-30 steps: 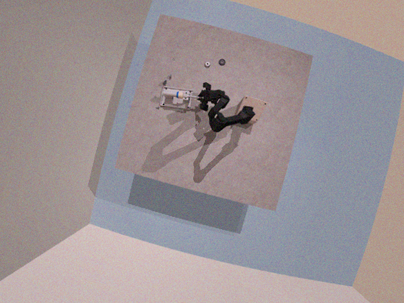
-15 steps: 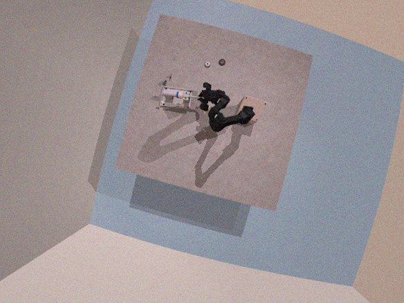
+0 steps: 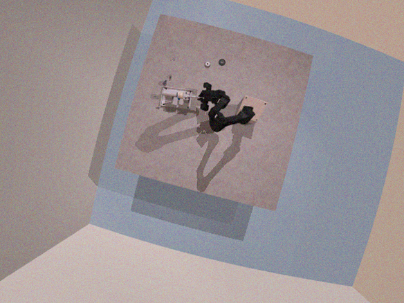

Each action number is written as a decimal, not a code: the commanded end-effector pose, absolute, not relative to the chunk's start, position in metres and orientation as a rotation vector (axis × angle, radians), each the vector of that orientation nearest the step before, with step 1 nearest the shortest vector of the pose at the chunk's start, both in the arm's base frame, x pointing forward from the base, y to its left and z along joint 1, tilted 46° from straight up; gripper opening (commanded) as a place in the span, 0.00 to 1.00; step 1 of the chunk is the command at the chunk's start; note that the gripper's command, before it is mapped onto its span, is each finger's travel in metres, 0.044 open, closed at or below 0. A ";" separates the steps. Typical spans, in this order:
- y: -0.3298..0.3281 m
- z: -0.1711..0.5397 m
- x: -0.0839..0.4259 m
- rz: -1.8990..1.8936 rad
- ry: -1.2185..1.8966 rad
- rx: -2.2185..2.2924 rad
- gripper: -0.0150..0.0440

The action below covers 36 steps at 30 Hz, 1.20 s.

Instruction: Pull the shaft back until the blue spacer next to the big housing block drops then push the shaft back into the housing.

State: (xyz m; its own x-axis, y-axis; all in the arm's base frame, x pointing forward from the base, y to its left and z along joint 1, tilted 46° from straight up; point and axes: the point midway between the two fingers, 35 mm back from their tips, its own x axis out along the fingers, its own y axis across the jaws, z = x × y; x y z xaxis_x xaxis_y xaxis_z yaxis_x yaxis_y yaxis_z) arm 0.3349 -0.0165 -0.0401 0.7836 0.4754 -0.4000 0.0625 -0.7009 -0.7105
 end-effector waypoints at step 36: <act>-0.017 -0.039 0.340 0.757 -0.398 -2.259 0.25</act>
State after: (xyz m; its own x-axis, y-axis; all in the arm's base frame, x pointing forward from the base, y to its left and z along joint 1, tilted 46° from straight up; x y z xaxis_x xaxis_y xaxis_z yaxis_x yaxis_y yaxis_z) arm 0.3356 -0.0157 -0.0406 0.7766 0.4806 -0.4073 0.0563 -0.6968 -0.7150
